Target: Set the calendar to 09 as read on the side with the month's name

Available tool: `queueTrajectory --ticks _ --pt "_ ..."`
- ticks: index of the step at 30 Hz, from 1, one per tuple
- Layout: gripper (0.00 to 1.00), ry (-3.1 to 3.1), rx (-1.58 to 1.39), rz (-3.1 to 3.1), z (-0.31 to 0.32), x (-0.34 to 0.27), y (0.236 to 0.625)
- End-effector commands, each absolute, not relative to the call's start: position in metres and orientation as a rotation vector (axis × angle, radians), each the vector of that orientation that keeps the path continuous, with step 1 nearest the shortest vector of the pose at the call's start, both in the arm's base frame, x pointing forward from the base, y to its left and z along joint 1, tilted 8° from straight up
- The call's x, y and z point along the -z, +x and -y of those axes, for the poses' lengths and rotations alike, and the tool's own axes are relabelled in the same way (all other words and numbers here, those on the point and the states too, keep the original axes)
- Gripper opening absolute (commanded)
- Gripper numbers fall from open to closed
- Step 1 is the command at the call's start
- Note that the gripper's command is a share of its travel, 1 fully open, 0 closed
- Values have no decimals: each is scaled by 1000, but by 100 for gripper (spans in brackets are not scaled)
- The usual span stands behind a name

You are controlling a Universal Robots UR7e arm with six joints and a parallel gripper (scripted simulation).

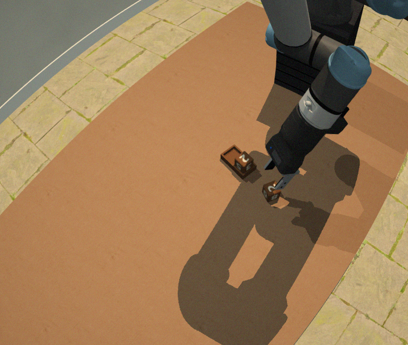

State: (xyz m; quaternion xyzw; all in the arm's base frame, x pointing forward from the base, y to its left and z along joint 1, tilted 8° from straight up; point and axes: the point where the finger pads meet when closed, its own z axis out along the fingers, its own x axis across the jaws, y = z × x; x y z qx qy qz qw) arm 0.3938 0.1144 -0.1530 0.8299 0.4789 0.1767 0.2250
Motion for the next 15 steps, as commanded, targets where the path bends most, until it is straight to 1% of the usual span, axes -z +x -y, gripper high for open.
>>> queueTrajectory --ticks 1,15 --pt "90 2262 -512 -1299 -115 152 393" --pt "90 2242 -528 -1284 -115 151 392"
